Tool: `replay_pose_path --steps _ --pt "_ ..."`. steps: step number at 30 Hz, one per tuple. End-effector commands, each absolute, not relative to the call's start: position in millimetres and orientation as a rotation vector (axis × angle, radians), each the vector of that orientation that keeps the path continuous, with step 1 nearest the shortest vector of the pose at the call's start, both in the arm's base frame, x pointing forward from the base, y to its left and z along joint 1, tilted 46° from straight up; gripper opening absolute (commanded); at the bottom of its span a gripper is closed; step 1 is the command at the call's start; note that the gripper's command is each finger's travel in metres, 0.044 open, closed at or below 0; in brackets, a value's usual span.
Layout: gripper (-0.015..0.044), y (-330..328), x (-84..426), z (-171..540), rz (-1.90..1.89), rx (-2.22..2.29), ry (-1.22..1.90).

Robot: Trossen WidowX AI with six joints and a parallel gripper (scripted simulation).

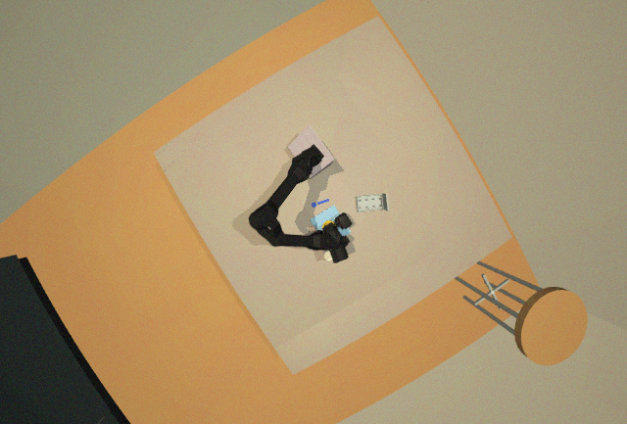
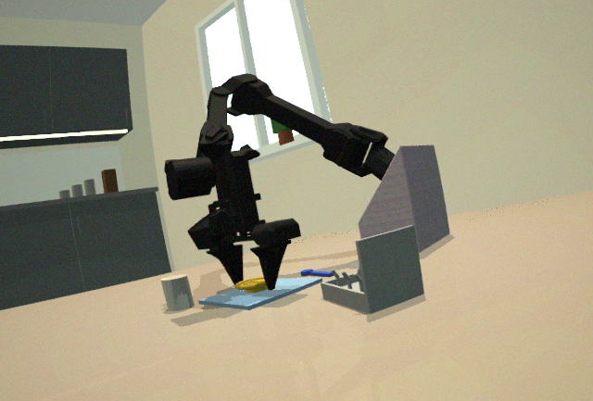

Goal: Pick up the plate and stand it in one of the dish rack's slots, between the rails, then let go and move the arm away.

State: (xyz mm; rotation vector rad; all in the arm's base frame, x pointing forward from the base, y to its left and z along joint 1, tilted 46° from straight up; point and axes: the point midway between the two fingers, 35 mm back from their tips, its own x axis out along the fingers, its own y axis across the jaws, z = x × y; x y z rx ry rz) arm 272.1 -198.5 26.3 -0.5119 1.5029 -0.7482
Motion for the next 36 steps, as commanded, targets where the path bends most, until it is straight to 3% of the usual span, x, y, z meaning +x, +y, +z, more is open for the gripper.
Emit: replay_pose_path --steps 1,11,22,36 --pt "0.0342 -198.0 271.5 24.8 -0.741 -0.512 1.506" --pt "0.0276 -198.0 271.5 24.8 -0.741 -0.512 1.506" --pt "0.0000 -164.7 287.1 52.4 -0.726 -0.497 1.507" --pt "0.0000 -107.4 300.4 101.7 -0.723 -0.495 1.506"
